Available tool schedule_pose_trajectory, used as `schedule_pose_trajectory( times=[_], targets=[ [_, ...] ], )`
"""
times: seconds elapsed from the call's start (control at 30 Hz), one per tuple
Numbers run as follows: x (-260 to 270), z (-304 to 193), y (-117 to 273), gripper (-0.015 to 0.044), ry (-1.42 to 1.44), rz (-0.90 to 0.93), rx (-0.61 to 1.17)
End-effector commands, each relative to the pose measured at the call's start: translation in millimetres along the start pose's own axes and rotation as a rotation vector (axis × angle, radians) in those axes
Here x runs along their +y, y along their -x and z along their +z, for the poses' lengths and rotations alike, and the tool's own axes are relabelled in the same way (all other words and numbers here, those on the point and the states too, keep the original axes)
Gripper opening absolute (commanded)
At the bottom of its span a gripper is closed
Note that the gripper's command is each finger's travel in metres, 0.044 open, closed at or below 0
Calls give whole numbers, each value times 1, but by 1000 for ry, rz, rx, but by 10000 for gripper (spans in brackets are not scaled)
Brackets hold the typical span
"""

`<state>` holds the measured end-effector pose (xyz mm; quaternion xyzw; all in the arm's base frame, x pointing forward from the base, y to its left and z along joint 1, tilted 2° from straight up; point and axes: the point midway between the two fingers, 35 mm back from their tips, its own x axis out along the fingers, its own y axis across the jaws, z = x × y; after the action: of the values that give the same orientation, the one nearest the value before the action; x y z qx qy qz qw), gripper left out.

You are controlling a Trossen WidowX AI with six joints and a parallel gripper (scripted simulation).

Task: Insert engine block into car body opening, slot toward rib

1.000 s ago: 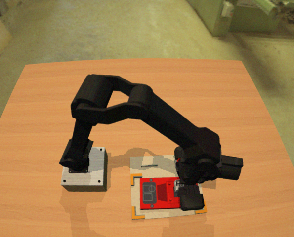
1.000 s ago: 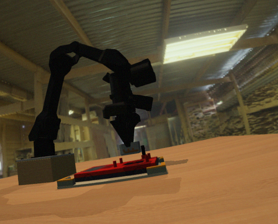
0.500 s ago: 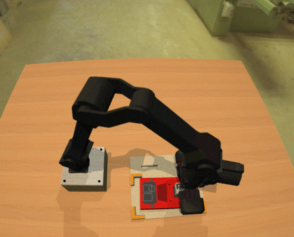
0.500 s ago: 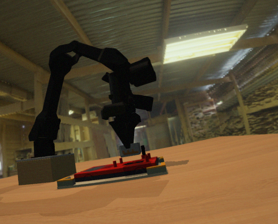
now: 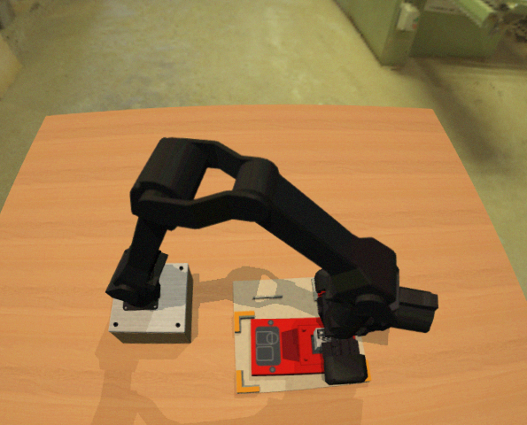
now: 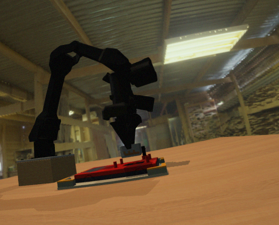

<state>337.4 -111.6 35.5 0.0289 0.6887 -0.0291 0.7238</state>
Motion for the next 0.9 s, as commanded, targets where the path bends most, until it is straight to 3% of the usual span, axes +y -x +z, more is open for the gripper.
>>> schedule_pose_trajectory(
  times=[0.0,0.87],
  targets=[
    [1,2,1,158,-6,4,-5],
    [1,1,1,158,-35,4,-5]
  ],
)
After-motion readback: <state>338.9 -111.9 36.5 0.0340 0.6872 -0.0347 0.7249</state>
